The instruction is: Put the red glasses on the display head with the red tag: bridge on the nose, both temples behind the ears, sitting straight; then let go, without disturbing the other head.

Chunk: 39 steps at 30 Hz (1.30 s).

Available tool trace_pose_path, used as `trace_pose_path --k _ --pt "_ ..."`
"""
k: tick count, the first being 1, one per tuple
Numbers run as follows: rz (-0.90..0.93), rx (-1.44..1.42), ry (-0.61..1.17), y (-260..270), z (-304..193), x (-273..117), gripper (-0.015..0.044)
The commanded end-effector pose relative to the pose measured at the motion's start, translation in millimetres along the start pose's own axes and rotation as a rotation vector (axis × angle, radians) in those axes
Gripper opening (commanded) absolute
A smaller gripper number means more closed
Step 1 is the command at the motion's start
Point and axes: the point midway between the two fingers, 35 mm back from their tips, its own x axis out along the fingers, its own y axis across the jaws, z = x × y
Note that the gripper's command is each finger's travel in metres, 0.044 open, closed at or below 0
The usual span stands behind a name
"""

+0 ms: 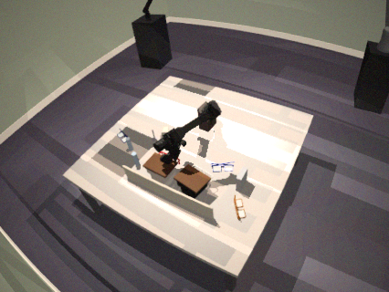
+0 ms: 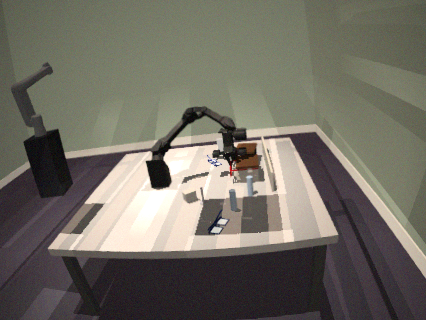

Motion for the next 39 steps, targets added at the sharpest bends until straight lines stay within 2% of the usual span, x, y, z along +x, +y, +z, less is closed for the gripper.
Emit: trace_pose_path --k 1,37,39 --pt "0.000 0.006 0.005 0.1 0.2 1.1 0.0000" --pt "0.000 0.006 0.005 0.1 0.1 6.1 0.0000" --pt "0.000 -0.001 -0.001 0.1 -0.2 4.6 0.0053"
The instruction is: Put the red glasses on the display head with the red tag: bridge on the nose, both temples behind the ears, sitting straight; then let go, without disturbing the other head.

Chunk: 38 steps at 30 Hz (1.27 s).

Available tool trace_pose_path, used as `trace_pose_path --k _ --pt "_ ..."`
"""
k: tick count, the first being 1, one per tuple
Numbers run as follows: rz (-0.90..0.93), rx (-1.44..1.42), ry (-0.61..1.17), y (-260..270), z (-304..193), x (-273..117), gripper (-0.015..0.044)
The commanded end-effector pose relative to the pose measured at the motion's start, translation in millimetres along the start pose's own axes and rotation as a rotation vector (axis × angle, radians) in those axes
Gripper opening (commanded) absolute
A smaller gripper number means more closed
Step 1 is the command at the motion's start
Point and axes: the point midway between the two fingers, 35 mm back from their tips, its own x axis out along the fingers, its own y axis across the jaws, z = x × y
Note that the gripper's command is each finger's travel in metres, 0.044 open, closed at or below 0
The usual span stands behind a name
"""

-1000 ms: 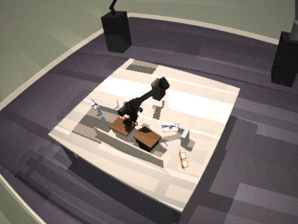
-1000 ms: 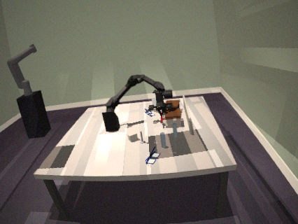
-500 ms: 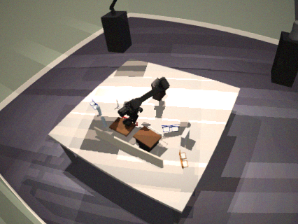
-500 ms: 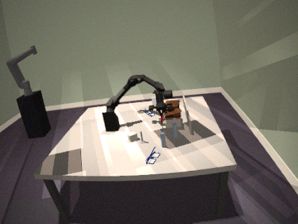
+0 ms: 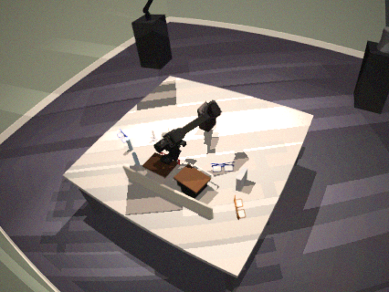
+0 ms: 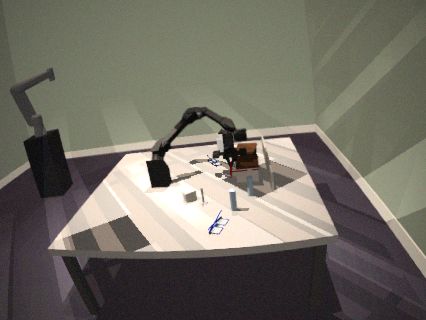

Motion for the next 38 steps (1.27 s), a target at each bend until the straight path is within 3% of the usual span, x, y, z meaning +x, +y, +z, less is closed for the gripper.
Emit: trace_pose_path --k 1,3,10,15,21,38 --pt "0.000 0.000 0.000 0.0 0.0 0.0 0.0079" --pt "0.000 0.000 0.000 0.0 0.0 0.0 0.0107" --pt "0.000 0.000 0.000 0.0 0.0 0.0 0.0107" --pt "-0.001 0.005 -0.001 -0.7 1.3 -31.6 0.0107" --pt "-0.001 0.006 0.000 -2.4 1.4 -34.7 0.0107" --pt "-0.003 0.009 -0.001 -57.9 2.0 -51.7 0.0107"
